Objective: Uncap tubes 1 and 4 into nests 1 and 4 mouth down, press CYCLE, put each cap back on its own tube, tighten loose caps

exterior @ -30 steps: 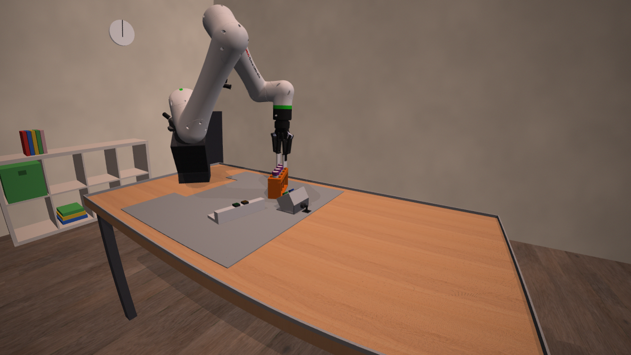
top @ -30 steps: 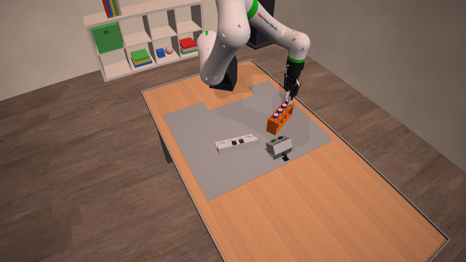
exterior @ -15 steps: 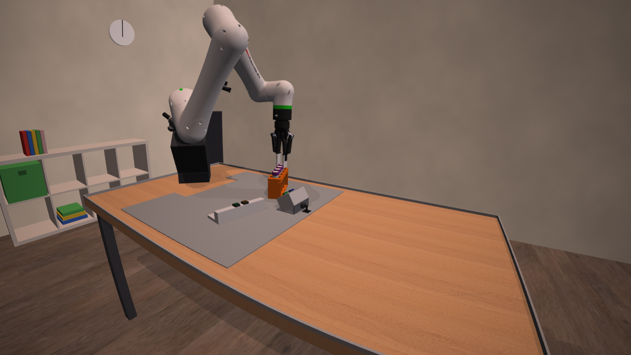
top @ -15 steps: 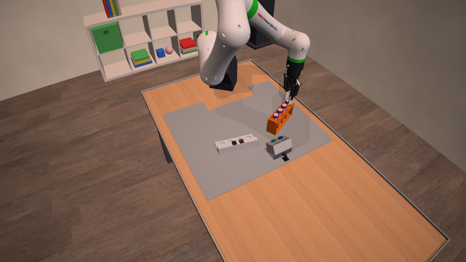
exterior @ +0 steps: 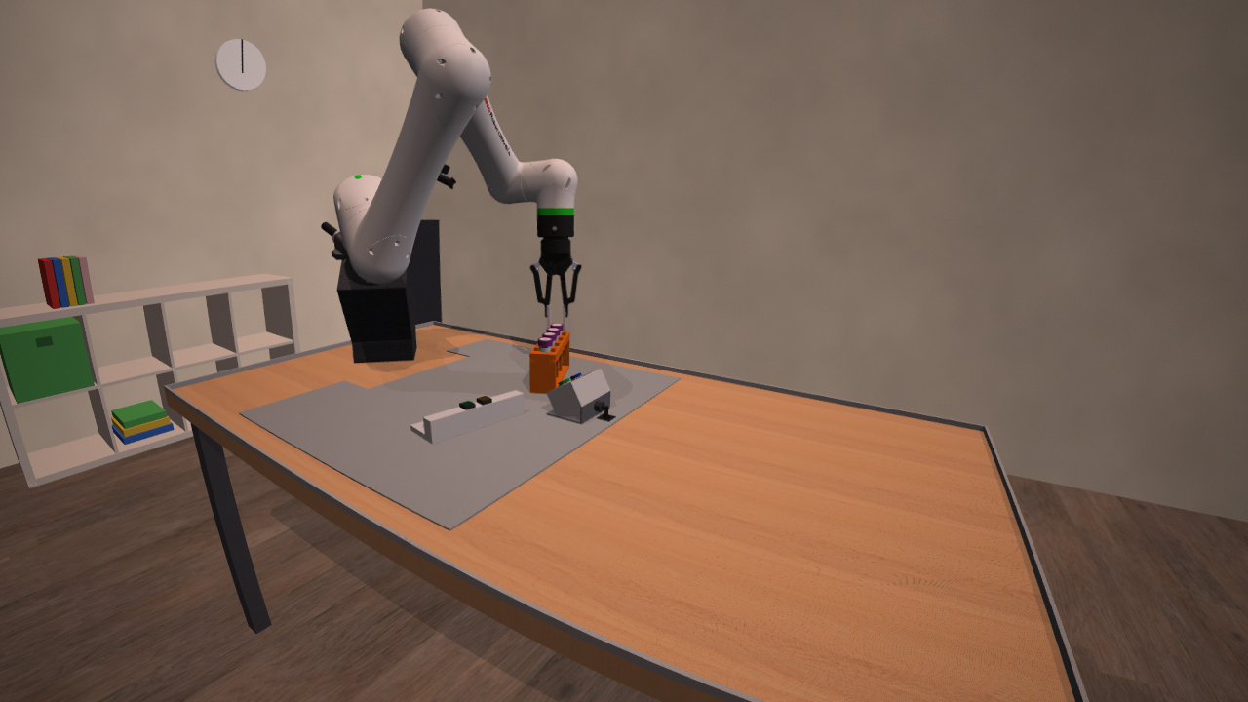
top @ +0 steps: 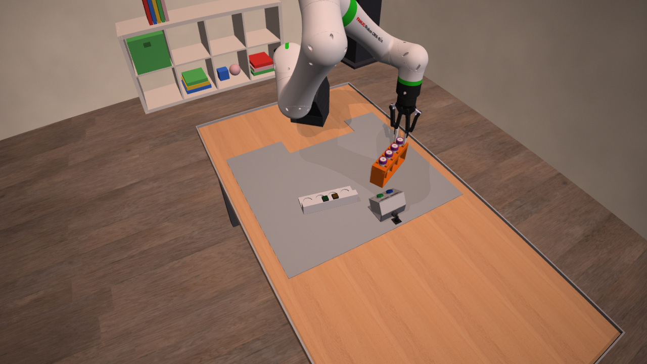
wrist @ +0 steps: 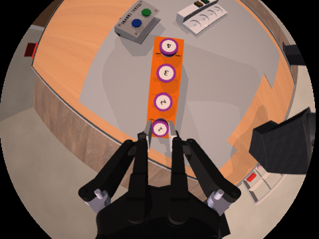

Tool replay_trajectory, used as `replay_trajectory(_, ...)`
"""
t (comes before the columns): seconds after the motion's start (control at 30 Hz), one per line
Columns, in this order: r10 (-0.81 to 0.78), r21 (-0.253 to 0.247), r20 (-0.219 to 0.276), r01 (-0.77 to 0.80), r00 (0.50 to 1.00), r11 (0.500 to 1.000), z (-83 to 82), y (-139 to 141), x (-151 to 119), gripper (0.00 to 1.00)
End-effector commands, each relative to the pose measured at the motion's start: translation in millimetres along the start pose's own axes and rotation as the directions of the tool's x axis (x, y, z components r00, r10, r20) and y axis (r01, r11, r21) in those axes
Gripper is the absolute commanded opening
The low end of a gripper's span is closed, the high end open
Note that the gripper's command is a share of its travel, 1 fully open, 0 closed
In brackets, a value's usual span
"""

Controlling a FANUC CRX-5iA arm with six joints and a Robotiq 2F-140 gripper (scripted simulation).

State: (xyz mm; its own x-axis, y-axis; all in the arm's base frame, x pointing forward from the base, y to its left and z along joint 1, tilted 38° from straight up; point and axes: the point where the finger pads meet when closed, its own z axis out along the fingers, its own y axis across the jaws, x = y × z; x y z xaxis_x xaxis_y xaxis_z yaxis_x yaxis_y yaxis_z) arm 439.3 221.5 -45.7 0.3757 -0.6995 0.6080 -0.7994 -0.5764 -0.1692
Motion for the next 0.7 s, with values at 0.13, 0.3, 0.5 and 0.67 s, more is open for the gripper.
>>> replay_trajectory(0.13, -0.389, -0.02, 0.025, 0.389, 0.921, 0.921, -0.5, -0.6, 0.2, 0.0)
replay_trajectory(0.3, -0.389, -0.02, 0.025, 0.389, 0.921, 0.921, -0.5, -0.6, 0.2, 0.0)
replay_trajectory(0.5, -0.389, -0.02, 0.025, 0.389, 0.921, 0.921, -0.5, -0.6, 0.2, 0.35)
replay_trajectory(0.67, -0.389, -0.02, 0.025, 0.389, 0.921, 0.921, -0.5, -0.6, 0.2, 0.35)
